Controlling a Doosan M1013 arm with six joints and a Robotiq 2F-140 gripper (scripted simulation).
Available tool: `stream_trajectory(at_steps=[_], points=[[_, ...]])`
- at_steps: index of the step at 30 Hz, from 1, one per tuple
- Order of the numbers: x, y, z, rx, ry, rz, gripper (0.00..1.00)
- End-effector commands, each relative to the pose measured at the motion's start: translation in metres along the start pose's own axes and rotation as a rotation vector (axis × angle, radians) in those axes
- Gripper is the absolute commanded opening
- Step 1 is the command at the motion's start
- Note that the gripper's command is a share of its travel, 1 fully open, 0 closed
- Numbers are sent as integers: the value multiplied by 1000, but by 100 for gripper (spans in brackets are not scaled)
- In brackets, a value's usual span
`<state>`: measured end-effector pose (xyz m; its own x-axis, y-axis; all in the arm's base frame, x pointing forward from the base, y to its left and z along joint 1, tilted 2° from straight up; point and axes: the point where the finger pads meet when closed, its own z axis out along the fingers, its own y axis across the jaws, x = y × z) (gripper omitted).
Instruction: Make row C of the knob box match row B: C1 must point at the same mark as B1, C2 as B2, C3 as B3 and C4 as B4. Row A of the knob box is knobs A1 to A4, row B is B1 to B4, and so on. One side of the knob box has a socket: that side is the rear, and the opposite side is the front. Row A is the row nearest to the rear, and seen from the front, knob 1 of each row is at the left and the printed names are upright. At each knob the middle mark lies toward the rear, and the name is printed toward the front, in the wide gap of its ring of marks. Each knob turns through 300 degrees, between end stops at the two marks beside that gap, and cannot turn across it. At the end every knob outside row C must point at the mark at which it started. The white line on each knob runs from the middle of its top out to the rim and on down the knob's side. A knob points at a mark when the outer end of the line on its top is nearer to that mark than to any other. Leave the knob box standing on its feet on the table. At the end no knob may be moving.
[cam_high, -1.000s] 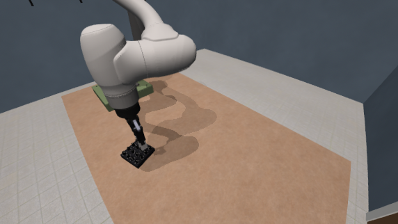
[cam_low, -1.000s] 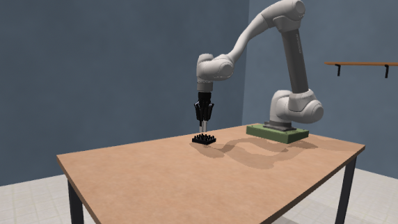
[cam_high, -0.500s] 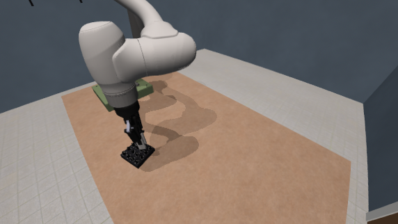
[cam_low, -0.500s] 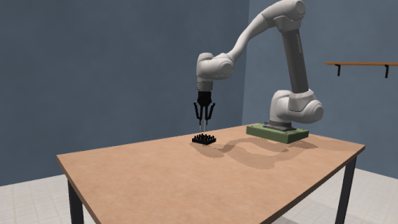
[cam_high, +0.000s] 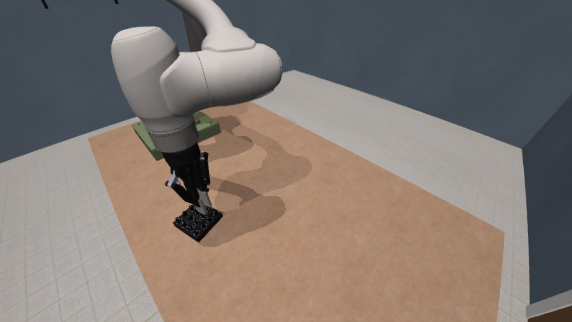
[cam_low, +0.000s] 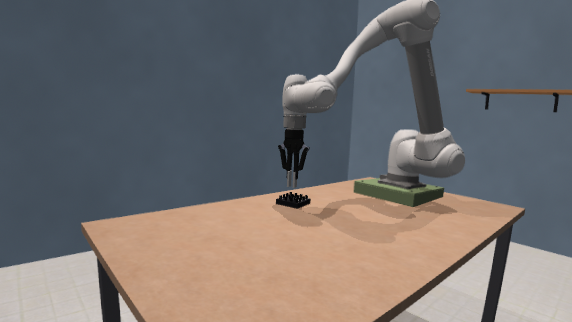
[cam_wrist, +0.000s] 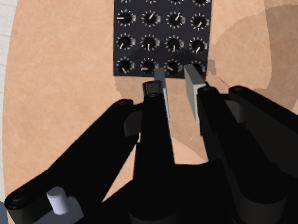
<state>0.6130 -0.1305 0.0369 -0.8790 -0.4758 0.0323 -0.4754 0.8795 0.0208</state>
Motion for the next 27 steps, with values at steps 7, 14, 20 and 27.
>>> stream_trajectory(at_steps=[7, 14, 20, 27], points=[[0, 0, -4, 9, 7, 331, 12], [0, 0, -4, 9, 7, 362, 12], [0, 0, -4, 9, 7, 362, 12], [0, 0, -4, 9, 7, 362, 12]])
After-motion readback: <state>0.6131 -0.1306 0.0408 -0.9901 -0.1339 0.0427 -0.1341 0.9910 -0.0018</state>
